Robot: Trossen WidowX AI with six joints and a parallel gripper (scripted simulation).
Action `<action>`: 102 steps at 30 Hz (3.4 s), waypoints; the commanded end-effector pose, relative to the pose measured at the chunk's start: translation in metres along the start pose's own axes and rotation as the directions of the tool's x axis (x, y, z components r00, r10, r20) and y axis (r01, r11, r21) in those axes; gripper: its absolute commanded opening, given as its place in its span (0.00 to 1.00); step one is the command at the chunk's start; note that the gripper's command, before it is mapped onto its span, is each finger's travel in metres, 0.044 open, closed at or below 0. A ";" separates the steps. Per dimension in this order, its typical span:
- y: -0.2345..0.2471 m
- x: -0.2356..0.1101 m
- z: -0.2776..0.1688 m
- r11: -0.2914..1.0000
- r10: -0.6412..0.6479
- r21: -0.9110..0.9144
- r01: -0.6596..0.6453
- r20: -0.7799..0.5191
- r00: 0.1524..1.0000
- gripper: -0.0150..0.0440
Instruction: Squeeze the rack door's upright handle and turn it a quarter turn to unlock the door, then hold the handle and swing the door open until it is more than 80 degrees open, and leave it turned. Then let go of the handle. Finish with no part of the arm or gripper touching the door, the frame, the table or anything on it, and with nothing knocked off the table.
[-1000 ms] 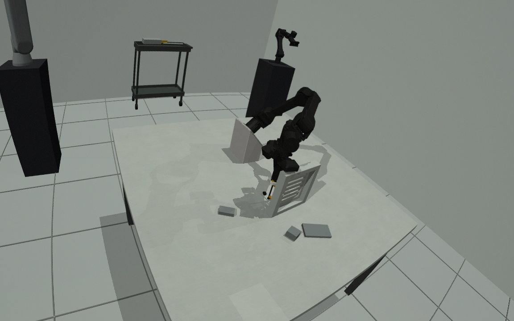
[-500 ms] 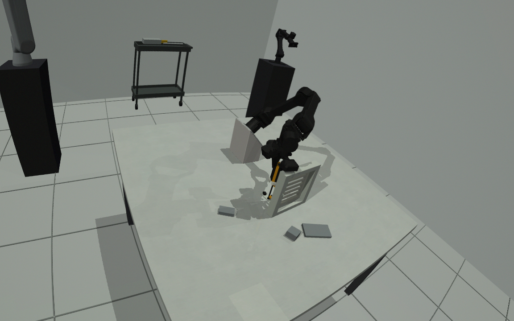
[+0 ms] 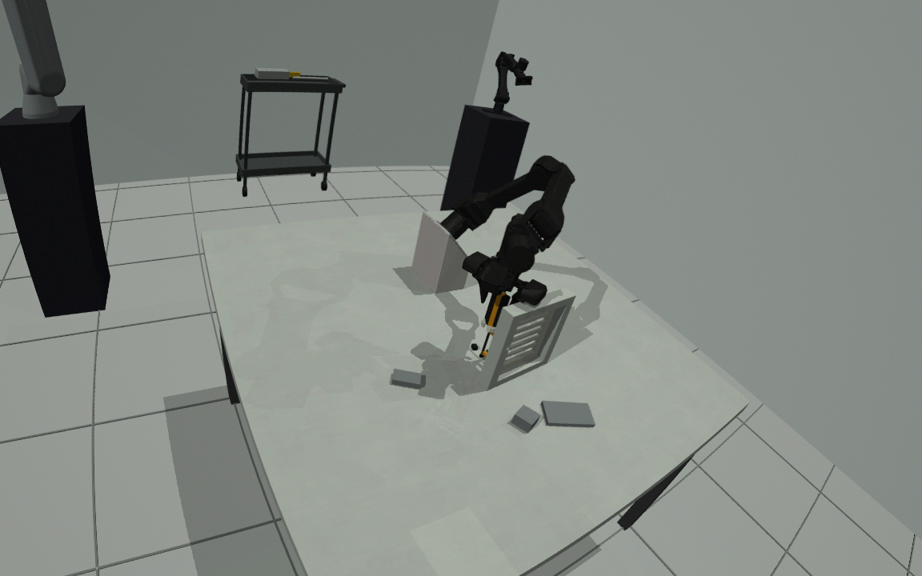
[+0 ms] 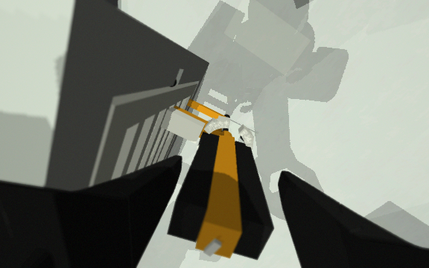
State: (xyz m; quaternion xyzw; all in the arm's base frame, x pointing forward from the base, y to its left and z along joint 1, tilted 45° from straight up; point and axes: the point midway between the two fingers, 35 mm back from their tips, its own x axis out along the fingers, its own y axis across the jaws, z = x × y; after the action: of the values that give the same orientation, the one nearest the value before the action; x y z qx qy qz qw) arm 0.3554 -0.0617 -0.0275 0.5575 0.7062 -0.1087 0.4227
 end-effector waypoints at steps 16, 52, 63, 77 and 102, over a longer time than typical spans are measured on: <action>0.004 0.003 -0.002 0.562 0.002 -0.827 -0.005 -0.005 1.000 0.76; 0.004 0.003 -0.002 -0.927 0.002 -0.375 0.000 -0.006 1.000 0.76; 0.004 0.003 -0.002 -0.987 0.002 -0.162 0.001 -0.006 1.000 0.76; 0.004 0.003 -0.002 -0.987 0.002 -0.162 0.001 -0.006 1.000 0.66; 0.004 0.003 -0.002 -0.987 0.002 -0.162 0.001 -0.006 1.000 0.38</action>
State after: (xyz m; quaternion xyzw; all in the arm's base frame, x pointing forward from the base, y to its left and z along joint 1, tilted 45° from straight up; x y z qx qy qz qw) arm 0.3574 -0.0569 -0.0272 -0.3739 0.1644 0.6956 0.5910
